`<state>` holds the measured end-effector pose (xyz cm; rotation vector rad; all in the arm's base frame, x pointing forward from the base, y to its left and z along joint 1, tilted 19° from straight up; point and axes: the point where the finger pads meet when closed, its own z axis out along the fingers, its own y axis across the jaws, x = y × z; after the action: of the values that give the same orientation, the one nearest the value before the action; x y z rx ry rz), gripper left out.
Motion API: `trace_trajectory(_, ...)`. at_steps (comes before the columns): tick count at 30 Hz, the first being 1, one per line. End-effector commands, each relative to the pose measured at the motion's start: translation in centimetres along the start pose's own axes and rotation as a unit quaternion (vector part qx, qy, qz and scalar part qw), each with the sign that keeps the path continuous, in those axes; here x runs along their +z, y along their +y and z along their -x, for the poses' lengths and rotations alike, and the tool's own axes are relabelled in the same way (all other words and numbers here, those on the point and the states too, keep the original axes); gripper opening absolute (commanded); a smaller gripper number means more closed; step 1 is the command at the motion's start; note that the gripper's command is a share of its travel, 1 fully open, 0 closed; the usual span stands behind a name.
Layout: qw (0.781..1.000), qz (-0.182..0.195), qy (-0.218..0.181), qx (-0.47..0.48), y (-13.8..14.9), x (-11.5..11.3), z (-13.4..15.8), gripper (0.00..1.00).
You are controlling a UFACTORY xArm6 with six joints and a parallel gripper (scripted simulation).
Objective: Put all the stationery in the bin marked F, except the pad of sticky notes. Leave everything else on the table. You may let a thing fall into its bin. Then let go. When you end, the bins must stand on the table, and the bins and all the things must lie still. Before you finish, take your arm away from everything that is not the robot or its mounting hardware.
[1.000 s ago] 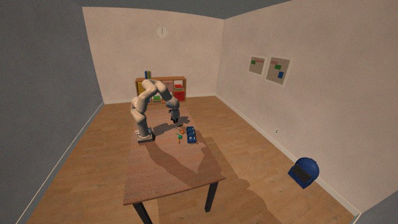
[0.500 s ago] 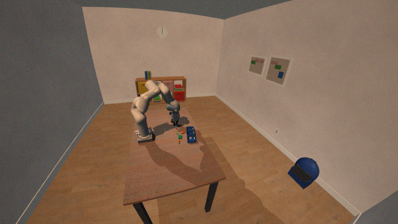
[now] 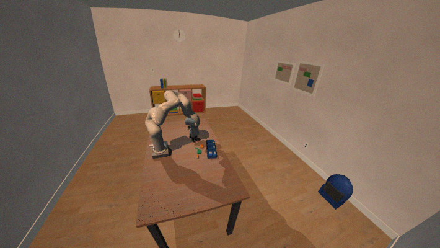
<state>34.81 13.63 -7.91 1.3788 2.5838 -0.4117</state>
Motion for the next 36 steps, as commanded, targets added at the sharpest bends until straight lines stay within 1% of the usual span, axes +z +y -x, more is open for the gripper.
trace_trajectory(1, 1.0, 0.001, 0.0, 0.0, 0.04, 0.45, 0.0, 0.29)
trace_trajectory(4, 1.0, 0.001, 0.0, 0.0, 0.02, 0.85, -0.01, 0.29)
trace_trajectory(17, 1.0, 0.001, 0.0, 0.0, 0.01, 0.85, -0.01, 0.29)
trace_trajectory(18, 1.0, 0.001, 0.0, 0.0, 0.01, 0.85, -0.01, 0.0)
trace_trajectory(36, 1.0, 0.001, 0.0, 0.0, 0.01, 0.85, -0.01, 0.0)
